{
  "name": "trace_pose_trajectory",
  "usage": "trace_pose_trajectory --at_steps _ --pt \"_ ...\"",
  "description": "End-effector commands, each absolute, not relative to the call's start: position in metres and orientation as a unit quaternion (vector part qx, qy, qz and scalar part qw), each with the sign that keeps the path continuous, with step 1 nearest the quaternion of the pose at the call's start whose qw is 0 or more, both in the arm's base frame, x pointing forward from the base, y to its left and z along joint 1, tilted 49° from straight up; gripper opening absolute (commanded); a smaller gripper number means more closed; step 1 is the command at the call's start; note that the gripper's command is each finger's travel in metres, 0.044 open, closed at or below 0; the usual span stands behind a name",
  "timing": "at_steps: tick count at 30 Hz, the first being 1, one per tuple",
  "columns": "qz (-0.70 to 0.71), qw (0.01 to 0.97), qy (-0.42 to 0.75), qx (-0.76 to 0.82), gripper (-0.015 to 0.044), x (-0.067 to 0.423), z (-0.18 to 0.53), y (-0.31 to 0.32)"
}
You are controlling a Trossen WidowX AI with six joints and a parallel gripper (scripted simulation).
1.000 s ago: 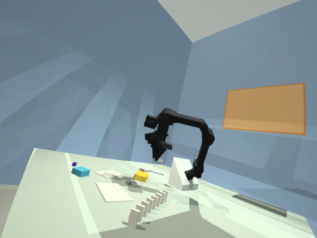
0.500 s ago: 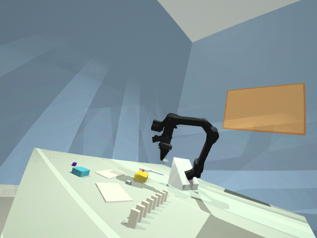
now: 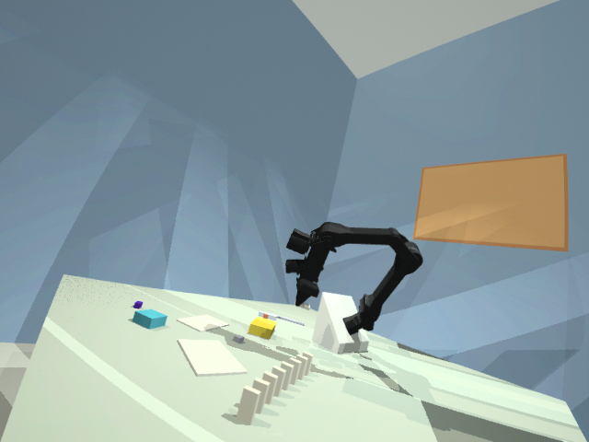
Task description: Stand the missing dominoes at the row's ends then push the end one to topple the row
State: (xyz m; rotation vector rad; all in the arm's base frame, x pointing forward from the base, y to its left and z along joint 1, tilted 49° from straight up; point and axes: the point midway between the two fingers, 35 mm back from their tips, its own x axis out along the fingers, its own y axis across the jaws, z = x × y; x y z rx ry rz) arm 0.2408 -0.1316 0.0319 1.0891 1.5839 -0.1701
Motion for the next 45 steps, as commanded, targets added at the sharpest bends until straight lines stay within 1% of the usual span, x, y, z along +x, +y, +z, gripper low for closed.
trace_pose_trajectory --at_steps 1,21,45 --pt "-0.103 0.586 0.672 0.441 0.0107 0.240 0.026 -0.129" --pt "-0.232 0.674 0.606 0.354 0.0107 0.241 0.009 -0.122" --pt "-0.349 0.773 0.419 0.324 0.0107 0.246 0.015 -0.117"
